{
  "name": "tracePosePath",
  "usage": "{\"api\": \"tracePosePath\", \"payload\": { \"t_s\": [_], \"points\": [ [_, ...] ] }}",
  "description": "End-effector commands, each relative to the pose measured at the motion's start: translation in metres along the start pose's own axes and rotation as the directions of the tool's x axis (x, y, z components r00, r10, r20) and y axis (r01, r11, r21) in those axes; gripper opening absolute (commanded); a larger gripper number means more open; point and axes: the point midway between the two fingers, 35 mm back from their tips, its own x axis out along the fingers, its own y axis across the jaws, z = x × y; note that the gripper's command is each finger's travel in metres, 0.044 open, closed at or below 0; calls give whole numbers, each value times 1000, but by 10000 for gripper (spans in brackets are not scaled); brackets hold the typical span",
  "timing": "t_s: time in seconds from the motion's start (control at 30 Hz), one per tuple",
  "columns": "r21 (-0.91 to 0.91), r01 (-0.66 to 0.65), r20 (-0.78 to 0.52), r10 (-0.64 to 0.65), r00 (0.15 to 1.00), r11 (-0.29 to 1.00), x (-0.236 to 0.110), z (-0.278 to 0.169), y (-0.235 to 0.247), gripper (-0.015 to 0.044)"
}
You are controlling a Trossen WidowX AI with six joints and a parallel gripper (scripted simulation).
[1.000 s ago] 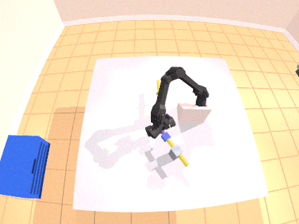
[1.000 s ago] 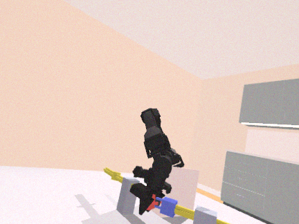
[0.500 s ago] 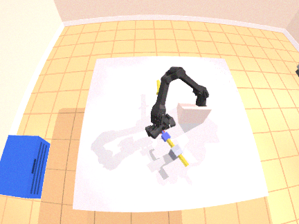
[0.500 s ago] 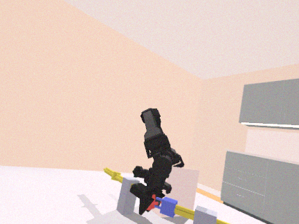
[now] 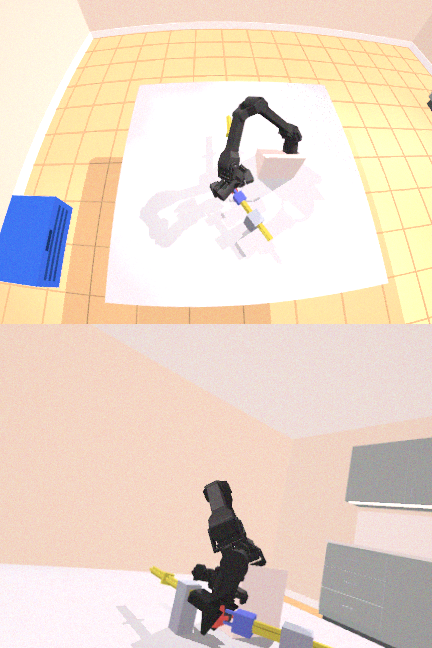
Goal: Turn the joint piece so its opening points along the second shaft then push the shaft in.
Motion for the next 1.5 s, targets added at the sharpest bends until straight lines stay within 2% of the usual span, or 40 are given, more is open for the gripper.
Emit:
{"api": "tracePosePath", "payload": {
  "t_s": [0.0, 0.27, 0.67, 0.9, 1.23, 1.47],
  "points": [
    [0, 0, 0, 0, 1000, 1000, 0, 0, 0, 226],
    [0, 0, 0, 0, 1000, 1000, 0, 0, 0, 436],
    [0, 0, -6, 0, 1000, 1000, -1, 0, 0, 440],
    [-5, -10, -198, 8, 980, 1000, -27, 5, -1, 440],
    [-10, -11, -195, 9, 981, 1000, -28, 5, 0, 440],
    [-224, -57, -200, 11, 980, 973, -53, 9, 5, 440]
  ]
}}
